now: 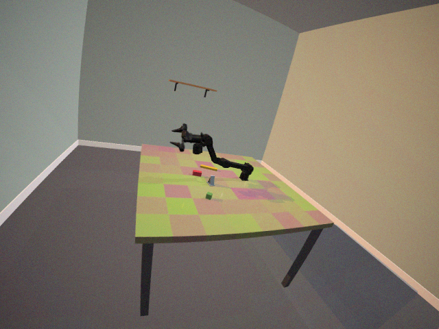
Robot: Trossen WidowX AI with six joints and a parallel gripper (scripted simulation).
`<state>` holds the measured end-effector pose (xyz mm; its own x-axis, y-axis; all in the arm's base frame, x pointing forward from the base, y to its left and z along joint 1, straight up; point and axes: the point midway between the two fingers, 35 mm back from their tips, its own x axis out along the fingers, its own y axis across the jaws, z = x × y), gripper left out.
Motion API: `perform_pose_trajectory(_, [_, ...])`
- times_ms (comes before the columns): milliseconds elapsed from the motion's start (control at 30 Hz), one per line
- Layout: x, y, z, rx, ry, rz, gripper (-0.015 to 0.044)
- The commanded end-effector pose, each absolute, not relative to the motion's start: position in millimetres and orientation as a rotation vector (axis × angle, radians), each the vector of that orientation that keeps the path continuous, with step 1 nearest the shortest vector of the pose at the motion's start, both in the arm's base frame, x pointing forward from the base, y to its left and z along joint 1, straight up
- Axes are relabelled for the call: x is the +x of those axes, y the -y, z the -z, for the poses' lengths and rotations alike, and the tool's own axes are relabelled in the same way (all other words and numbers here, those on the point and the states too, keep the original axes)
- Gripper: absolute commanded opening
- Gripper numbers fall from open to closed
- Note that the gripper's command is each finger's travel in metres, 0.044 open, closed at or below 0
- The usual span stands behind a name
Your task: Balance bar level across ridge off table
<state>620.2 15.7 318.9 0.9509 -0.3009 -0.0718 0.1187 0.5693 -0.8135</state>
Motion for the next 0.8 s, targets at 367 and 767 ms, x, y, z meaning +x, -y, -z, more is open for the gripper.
perform_pose_trajectory(367, [559.2,-59.3,-455.6,-0.913,0.129,0.333,0.0315])
perform_pose_trajectory(767, [481.0,-92.5,-549.3,-0.932,0.375,0.391,0.0315])
